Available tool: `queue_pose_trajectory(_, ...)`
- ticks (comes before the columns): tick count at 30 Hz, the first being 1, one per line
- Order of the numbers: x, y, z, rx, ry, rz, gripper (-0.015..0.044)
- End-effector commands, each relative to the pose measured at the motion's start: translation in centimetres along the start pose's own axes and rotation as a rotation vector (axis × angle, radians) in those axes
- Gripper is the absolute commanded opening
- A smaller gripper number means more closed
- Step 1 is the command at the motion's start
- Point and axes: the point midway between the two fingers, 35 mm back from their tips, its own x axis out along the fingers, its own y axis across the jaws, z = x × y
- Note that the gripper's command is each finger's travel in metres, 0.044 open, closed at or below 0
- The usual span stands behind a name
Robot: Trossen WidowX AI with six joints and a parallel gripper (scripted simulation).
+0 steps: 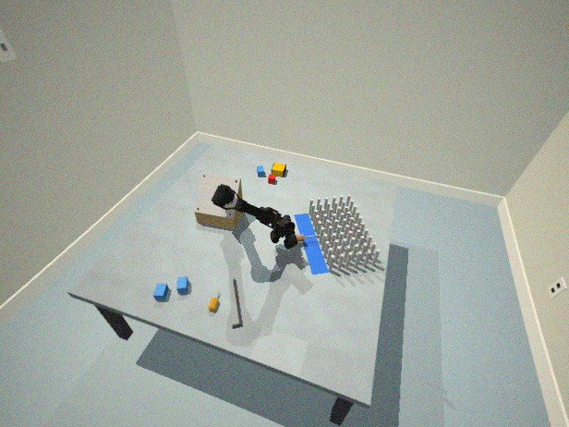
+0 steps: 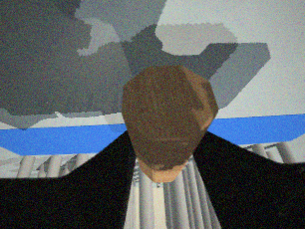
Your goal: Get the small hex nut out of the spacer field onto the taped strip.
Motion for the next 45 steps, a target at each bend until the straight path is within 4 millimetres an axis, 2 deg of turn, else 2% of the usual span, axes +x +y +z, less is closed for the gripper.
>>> queue_pose_trajectory(1, 0.2, 0.1, -0.5, 0.002, 0.004, 0.004, 0.0)
queue_pose_trajectory(45, 2.0, 0.0, -3.2, 0.002, 0.006, 0.005, 0.0)
